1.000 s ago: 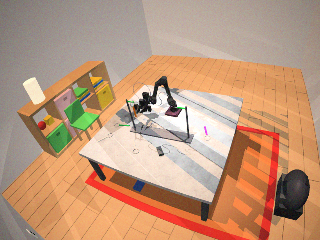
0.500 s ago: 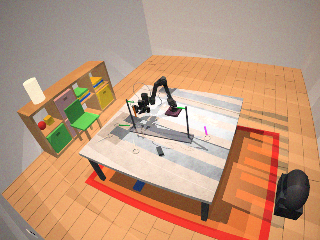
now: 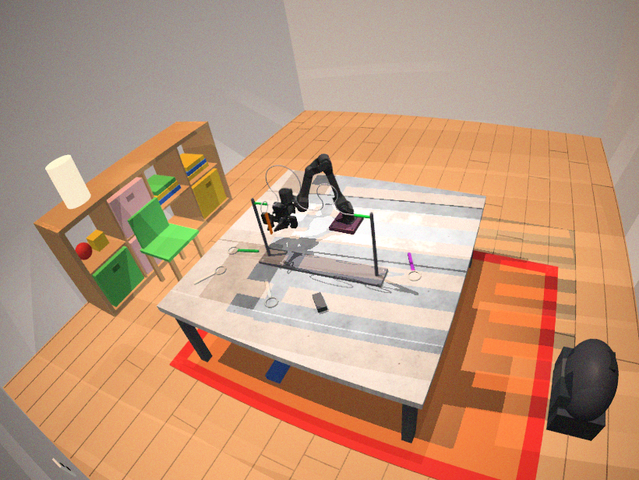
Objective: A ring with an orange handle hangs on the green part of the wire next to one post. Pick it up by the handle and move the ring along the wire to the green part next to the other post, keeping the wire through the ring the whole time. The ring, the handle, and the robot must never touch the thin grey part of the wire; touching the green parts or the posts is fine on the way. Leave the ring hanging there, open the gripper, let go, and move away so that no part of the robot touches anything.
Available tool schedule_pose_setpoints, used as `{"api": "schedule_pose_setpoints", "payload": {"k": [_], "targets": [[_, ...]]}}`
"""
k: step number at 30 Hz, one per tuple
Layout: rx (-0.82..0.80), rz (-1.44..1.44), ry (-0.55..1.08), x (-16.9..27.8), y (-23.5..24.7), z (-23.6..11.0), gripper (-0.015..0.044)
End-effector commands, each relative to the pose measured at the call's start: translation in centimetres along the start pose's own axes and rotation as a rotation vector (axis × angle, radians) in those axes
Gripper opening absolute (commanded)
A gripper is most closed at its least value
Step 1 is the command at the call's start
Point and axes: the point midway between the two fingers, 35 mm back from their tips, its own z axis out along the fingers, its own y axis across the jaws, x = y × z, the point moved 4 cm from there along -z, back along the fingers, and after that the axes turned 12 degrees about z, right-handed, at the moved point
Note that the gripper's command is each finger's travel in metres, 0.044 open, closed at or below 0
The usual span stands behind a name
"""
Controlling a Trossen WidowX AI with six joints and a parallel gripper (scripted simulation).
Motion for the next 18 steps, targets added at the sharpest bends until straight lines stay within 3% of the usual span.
{"api": "schedule_pose_setpoints", "payload": {"k": [1, 18], "targets": [[0.001, -0.002, 0.001, 0.1, -0.1, 0.7, 0.0160], [0.001, -0.002, -0.001, 0.1, 0.1, 2.6, 0.0160]]}}
